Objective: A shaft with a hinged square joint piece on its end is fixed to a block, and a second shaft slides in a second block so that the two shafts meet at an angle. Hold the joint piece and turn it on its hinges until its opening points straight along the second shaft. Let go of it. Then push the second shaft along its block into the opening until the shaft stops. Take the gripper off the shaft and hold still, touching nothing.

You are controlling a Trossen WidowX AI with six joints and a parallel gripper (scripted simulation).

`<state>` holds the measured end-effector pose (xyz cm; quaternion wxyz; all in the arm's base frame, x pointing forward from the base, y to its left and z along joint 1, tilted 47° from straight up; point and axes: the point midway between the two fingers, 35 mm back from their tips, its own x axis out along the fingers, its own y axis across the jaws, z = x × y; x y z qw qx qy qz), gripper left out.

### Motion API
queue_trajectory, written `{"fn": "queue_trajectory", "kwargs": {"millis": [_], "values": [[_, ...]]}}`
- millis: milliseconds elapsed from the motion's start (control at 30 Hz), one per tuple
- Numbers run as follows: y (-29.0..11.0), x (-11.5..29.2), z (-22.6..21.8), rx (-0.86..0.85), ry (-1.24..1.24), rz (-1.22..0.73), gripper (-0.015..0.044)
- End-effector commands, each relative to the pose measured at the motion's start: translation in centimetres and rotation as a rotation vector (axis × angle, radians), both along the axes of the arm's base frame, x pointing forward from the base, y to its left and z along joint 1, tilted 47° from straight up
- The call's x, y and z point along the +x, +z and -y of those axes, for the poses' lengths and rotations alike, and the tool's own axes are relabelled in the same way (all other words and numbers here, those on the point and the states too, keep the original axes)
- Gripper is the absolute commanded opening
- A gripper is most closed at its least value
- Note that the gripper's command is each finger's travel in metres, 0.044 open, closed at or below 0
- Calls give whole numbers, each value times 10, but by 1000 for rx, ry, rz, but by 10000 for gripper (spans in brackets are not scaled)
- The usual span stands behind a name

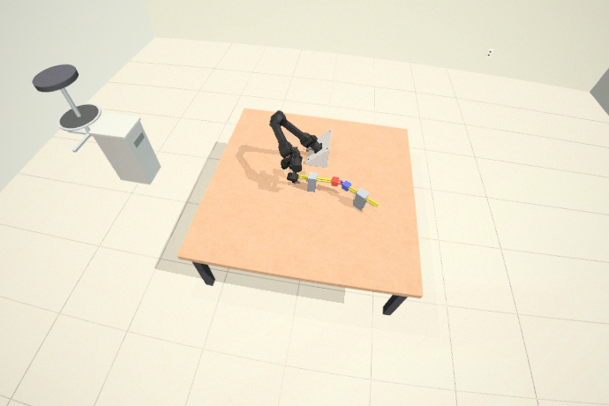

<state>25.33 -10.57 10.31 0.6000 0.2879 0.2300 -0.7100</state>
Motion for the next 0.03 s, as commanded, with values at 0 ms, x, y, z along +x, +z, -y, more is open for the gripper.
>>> {"fn": "queue_trajectory", "kwargs": {"millis": [0], "values": [[5, 0, -6, 6, -5, -2, 440]]}}
